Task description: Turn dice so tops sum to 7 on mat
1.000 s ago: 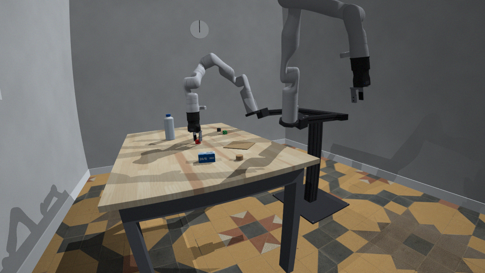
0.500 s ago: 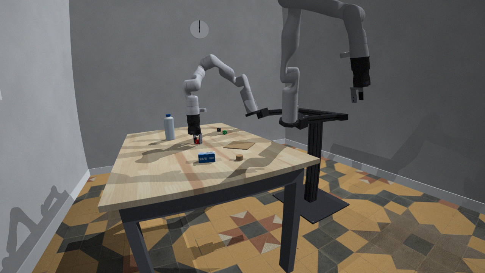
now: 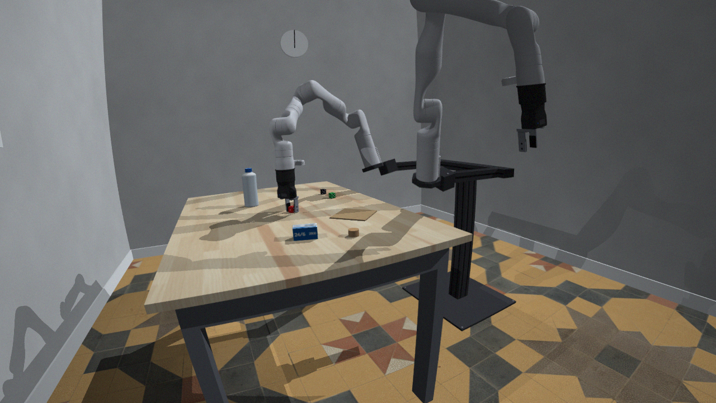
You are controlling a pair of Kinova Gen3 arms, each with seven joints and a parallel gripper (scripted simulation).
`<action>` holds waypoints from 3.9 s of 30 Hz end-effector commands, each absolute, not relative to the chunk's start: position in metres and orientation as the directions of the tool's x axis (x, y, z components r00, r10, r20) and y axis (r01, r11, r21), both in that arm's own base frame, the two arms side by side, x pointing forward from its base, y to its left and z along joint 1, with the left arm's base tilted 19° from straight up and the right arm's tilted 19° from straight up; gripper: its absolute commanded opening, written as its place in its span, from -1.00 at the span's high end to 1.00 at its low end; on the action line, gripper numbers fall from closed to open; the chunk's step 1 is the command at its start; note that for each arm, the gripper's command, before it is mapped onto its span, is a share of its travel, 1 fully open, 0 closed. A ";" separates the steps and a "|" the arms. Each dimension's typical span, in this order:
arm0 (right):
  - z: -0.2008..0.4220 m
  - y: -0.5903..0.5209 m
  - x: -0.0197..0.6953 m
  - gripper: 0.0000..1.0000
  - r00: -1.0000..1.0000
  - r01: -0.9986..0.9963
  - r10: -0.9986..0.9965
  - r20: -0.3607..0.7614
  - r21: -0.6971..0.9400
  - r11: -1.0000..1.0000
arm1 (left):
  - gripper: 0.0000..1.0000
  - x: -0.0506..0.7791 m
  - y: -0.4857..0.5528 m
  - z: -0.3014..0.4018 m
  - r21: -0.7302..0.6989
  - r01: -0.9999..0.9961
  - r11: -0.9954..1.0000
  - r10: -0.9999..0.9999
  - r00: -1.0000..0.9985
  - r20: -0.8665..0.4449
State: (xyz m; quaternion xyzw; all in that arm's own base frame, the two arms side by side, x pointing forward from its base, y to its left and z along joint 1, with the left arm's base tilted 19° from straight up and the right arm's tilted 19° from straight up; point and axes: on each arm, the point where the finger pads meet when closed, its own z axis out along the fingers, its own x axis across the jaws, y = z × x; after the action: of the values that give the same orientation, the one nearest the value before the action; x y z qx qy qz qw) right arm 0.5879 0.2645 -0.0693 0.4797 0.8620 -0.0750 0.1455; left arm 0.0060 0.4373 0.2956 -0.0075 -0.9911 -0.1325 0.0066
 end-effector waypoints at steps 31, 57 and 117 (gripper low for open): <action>-0.068 0.266 0.588 0.02 -0.497 0.848 0.805 -0.323 0.013 0.529 | -1.00 0.006 0.437 0.296 0.264 0.016 0.964 0.013 -1.000 0.015; 0.018 0.290 0.572 0.02 -0.497 0.848 0.805 -0.323 0.013 0.529 | -1.00 0.006 0.437 0.296 0.264 0.016 0.964 0.013 -1.000 0.015; 0.015 0.292 0.580 0.02 -0.420 0.853 0.849 -0.321 0.180 0.490 | -1.00 0.006 0.437 0.296 0.264 0.016 0.964 0.013 -1.000 0.015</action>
State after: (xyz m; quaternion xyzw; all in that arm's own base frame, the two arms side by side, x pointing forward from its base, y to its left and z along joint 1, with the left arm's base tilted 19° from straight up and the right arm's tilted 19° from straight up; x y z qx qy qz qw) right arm 0.5787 0.2911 0.0139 0.5059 0.8429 -0.0117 0.1830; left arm 0.0060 0.4373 0.2956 -0.0075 -0.9911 -0.1325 0.0066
